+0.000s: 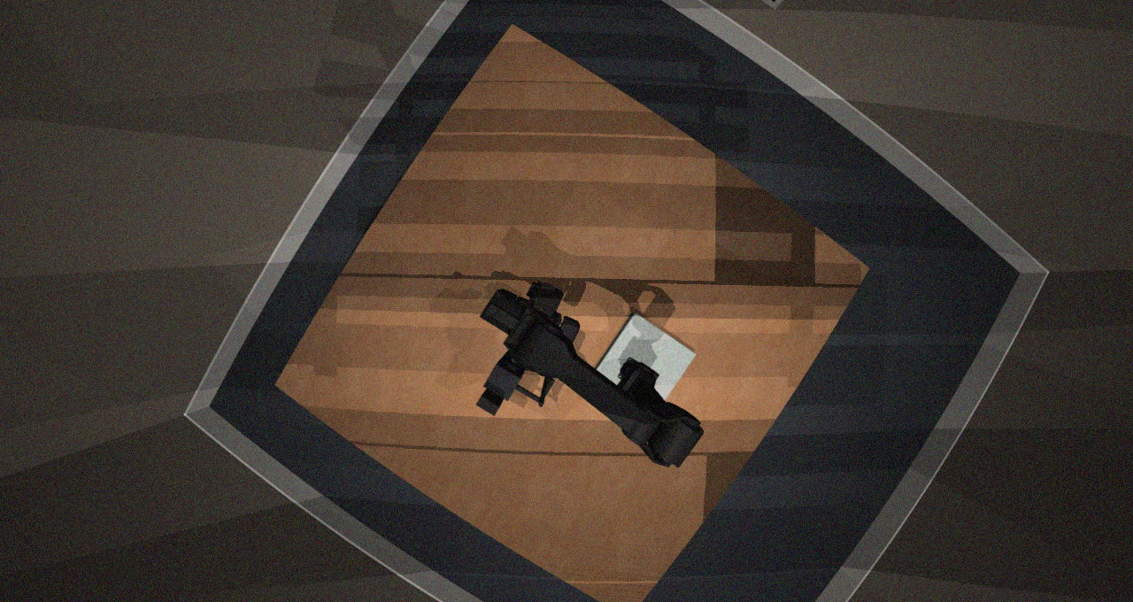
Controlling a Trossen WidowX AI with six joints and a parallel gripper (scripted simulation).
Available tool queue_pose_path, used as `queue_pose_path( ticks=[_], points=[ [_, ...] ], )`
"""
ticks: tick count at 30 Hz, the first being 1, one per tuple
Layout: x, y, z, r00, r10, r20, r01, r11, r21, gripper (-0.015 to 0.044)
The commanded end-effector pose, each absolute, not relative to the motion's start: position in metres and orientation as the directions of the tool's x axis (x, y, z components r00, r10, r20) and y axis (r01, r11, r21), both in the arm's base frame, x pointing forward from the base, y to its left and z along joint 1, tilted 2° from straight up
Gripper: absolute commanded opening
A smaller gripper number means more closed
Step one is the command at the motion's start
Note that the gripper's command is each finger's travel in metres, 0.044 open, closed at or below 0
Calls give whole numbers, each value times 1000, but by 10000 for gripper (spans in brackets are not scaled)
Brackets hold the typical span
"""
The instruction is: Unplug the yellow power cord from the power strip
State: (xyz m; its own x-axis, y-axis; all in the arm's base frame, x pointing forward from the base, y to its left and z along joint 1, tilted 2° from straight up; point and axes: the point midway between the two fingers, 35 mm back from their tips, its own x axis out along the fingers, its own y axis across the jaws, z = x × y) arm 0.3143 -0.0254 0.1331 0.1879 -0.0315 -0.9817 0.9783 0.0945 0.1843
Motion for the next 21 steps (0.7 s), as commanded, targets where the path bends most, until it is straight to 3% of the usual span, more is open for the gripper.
queue_pose_path(
  ticks=[1, 21],
  points=[
    [296, -20, 119, -6, 10, -1000, 1000, -16, -7, 160],
    [297, -2, 120, -6, 12, -1000, 1000, -16, -6, 160]
  ],
)
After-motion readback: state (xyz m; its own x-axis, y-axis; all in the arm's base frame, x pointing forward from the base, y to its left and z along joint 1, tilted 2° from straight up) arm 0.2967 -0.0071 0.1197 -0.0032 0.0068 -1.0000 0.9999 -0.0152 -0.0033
